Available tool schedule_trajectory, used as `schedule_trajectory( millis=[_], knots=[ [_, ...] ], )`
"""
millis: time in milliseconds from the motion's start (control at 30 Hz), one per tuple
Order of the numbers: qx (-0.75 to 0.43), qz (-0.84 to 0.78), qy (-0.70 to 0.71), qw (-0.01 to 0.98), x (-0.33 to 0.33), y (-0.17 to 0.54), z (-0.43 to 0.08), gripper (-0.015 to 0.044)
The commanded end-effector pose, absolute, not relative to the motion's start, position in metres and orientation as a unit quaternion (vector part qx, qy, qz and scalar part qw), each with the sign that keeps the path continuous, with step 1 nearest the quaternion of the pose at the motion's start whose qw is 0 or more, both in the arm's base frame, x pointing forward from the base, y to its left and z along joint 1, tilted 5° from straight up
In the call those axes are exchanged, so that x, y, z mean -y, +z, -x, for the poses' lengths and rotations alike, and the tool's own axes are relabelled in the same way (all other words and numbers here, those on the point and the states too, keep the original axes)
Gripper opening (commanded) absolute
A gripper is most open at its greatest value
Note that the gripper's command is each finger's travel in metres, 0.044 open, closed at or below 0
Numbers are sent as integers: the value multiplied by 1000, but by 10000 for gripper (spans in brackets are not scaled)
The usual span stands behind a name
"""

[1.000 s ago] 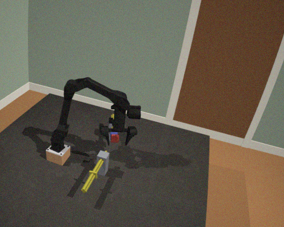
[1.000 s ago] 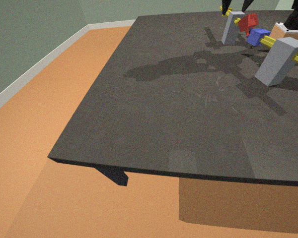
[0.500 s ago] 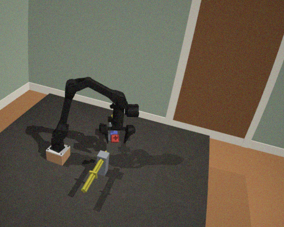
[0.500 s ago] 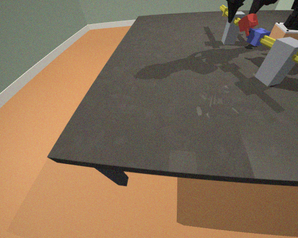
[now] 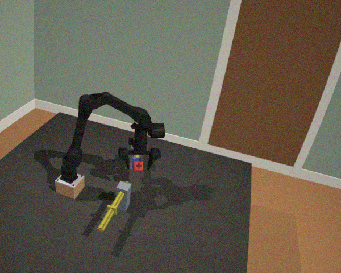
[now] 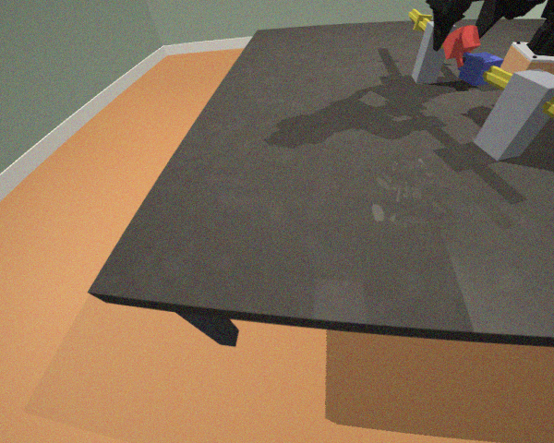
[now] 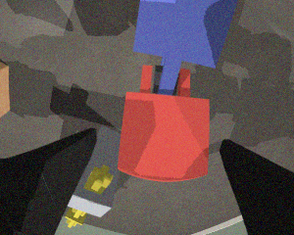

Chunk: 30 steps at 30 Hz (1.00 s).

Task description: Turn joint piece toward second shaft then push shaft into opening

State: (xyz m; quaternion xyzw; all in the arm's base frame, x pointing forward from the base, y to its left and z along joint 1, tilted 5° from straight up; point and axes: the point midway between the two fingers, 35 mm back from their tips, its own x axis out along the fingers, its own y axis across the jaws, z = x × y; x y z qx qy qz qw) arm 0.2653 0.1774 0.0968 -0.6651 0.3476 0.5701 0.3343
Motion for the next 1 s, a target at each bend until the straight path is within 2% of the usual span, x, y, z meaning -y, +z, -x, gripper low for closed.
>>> schedule_trajectory(
  millis=[0, 367, 700, 967],
  knots=[
    [-350, 665, 569, 334, -177, 91, -266, 440],
    [-350, 665, 569, 334, -175, 75, -267, 440],
    [-350, 665, 569, 334, -175, 75, -267, 182],
    [-350, 665, 569, 334, -175, 75, -267, 182]
  ],
)
